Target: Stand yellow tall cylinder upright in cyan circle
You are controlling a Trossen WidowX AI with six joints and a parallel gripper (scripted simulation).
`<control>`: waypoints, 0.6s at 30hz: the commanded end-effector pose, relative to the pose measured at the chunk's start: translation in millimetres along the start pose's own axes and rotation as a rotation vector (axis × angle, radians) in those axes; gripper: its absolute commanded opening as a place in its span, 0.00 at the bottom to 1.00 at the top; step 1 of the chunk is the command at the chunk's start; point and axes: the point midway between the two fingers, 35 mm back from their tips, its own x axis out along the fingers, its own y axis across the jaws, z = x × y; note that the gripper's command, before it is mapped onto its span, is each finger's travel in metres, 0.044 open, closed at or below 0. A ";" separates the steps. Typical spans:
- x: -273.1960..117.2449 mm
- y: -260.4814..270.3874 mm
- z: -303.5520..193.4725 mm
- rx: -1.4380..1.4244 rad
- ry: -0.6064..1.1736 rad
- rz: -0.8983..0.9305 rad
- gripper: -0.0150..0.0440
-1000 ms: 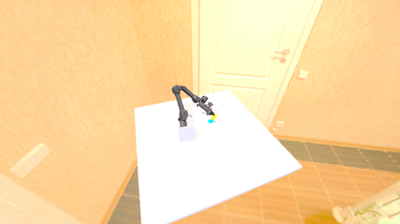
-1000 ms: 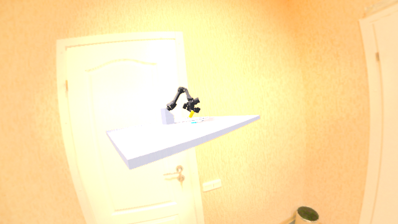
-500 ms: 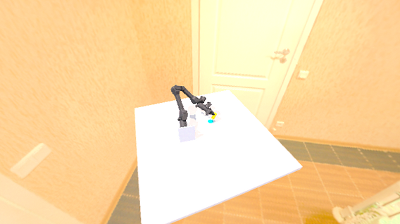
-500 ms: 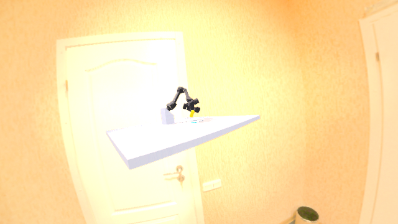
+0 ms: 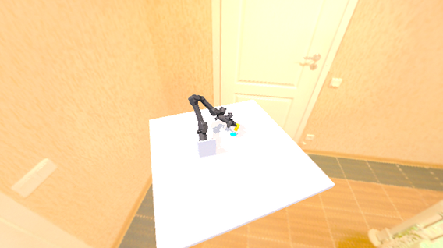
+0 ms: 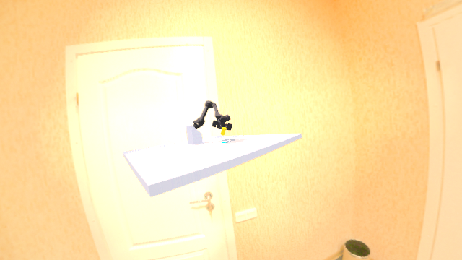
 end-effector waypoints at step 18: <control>-14.7 -1.8 4.1 0.097 -0.137 0.028 0.43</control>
